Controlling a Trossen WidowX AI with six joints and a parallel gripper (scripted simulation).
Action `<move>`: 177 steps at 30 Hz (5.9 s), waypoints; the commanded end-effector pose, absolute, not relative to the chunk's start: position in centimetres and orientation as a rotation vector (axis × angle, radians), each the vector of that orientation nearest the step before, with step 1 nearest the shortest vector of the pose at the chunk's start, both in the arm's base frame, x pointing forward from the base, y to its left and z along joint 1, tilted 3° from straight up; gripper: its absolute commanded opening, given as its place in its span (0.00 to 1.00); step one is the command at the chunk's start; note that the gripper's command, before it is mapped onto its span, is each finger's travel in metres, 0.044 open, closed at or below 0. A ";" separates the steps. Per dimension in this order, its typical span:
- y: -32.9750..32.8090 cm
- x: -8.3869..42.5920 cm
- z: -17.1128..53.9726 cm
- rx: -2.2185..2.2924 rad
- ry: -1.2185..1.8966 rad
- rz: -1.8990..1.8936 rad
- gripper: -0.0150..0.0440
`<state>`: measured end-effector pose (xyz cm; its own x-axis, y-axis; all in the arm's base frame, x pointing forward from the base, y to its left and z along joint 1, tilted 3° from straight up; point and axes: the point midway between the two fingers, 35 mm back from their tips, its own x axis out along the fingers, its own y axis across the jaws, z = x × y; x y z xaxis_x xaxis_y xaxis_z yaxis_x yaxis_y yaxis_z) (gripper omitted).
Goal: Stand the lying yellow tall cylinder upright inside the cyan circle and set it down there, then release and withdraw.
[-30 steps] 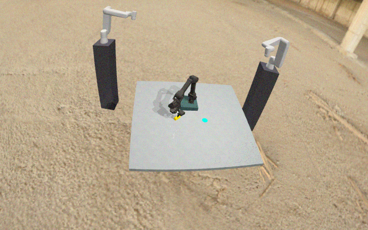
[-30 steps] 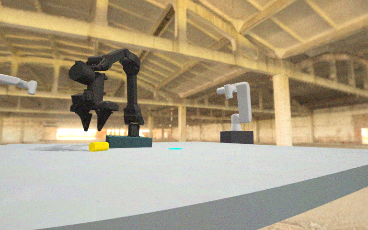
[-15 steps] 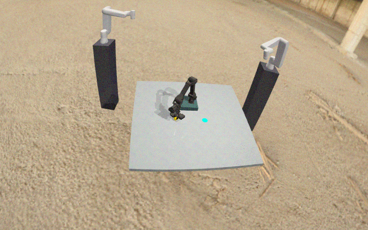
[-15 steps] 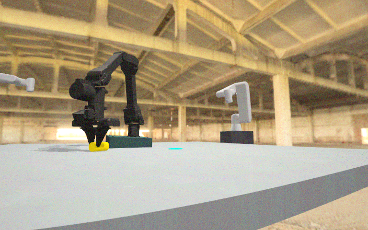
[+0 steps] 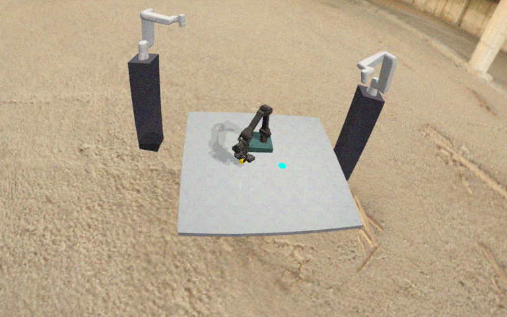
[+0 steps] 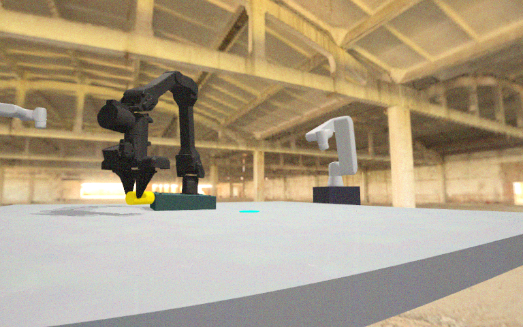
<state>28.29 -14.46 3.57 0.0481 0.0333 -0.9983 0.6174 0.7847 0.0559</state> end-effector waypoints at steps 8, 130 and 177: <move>-14.6 28.3 6.9 0.556 1.469 -0.480 0.43; 15.6 22.2 14.9 -0.975 1.253 1.006 0.43; 18.3 23.8 12.5 -0.740 1.071 1.090 0.43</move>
